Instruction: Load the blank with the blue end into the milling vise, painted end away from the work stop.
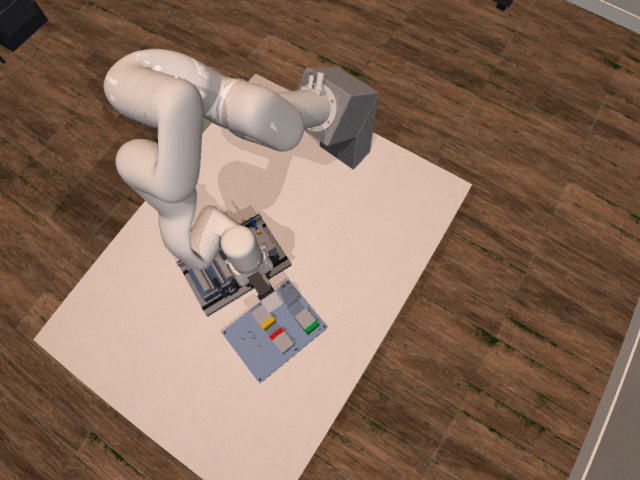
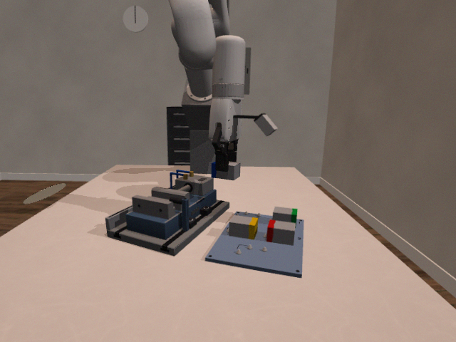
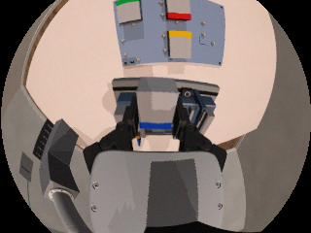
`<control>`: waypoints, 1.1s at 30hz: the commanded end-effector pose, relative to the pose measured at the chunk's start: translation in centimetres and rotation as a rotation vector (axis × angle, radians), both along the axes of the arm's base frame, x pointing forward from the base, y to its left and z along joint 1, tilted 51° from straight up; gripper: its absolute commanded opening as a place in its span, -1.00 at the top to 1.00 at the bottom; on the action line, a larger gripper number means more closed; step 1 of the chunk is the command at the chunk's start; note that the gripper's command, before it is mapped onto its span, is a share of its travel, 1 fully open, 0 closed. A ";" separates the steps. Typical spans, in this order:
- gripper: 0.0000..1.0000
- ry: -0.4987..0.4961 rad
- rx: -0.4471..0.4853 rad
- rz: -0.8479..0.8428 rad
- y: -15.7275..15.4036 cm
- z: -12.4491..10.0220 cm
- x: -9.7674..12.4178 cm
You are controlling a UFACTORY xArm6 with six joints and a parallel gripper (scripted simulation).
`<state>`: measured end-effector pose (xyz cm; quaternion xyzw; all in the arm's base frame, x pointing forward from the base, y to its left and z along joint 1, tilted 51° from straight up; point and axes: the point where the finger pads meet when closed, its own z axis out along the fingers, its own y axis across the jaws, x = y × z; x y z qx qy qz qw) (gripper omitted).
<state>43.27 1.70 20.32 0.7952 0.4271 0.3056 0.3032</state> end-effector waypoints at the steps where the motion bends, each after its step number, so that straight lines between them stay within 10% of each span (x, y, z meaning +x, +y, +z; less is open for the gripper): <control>1: 1.00 0.000 0.003 0.004 -2.2 0.7 0.0; 33: 1.00 0.000 0.002 0.003 -11.4 3.2 -0.2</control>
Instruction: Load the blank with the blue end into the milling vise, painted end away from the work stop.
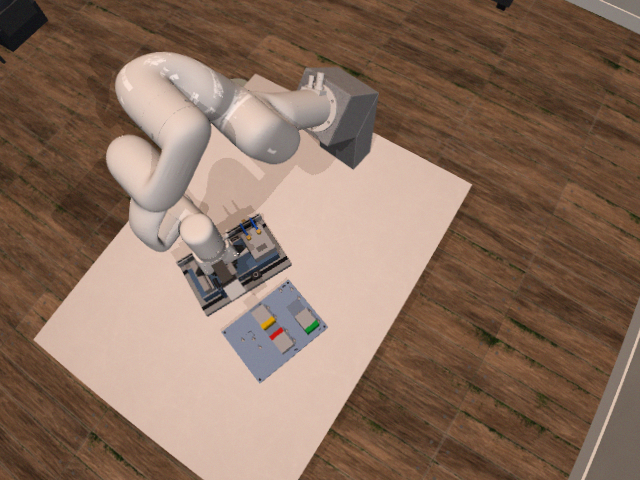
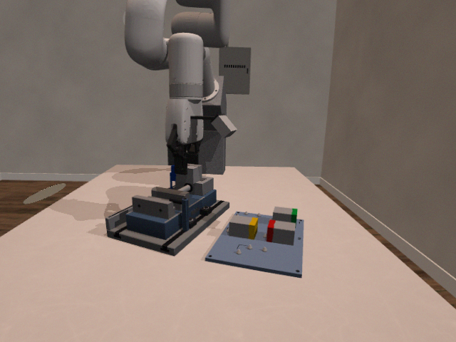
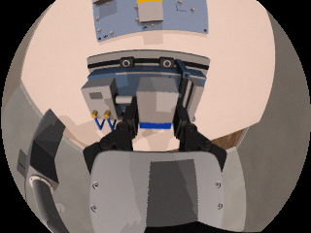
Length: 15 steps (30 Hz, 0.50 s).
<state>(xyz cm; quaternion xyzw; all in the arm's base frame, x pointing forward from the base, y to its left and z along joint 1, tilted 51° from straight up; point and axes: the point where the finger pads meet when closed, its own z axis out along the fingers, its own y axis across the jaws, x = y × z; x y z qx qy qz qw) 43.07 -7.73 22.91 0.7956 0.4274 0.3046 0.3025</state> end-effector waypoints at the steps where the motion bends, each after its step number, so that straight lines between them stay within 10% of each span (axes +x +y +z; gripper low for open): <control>1: 1.00 -0.003 0.002 0.003 -2.6 0.8 0.0; 15: 1.00 -0.001 0.001 0.002 -6.0 1.8 0.0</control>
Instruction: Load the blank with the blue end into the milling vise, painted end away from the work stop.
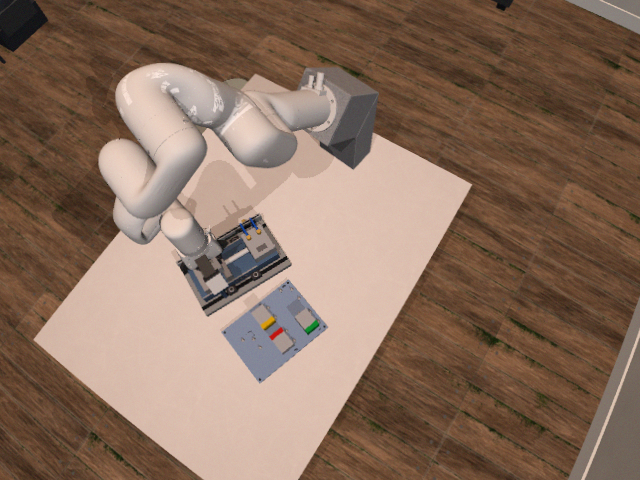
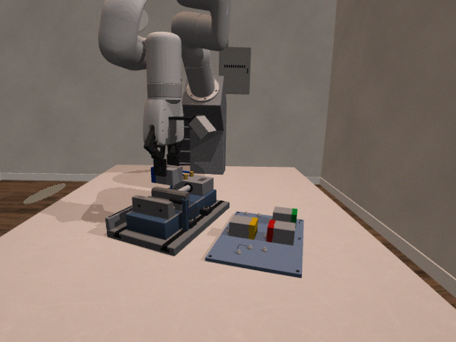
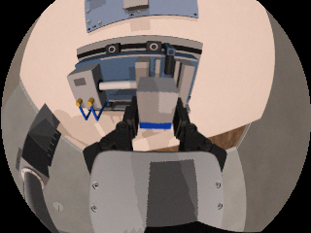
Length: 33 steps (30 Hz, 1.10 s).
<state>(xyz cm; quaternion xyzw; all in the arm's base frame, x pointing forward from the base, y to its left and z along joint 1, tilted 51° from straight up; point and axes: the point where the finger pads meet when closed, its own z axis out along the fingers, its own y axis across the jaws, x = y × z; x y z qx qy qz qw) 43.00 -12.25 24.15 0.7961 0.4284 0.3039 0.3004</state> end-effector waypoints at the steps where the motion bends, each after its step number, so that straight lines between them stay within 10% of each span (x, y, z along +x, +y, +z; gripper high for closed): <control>1: 1.00 -0.005 -0.001 0.000 -2.0 0.7 0.0; 33: 1.00 -0.006 -0.001 0.001 -2.7 0.9 0.0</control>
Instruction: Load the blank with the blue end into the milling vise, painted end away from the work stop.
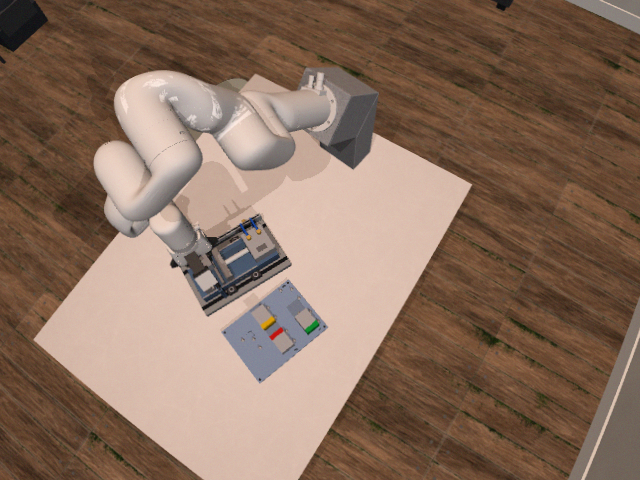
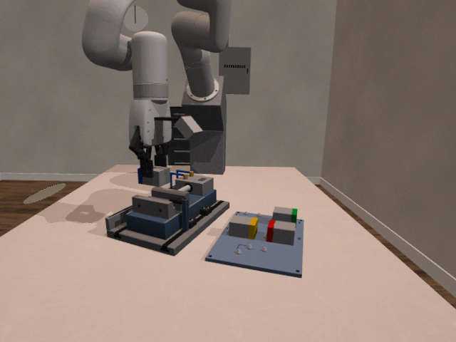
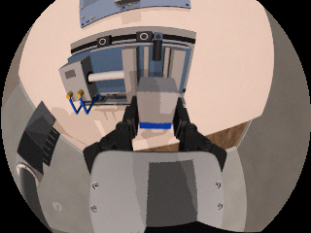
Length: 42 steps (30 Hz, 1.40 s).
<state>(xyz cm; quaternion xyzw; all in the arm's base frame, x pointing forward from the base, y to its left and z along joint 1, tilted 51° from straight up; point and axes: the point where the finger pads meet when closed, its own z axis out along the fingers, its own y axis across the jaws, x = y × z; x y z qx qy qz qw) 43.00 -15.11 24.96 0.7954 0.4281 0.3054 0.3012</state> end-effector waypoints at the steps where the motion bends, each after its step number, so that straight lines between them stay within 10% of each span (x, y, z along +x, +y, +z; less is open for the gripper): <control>1: 1.00 -0.002 -0.001 0.001 0.2 0.0 0.0; 42: 1.00 -0.003 -0.001 0.001 0.8 -0.1 0.0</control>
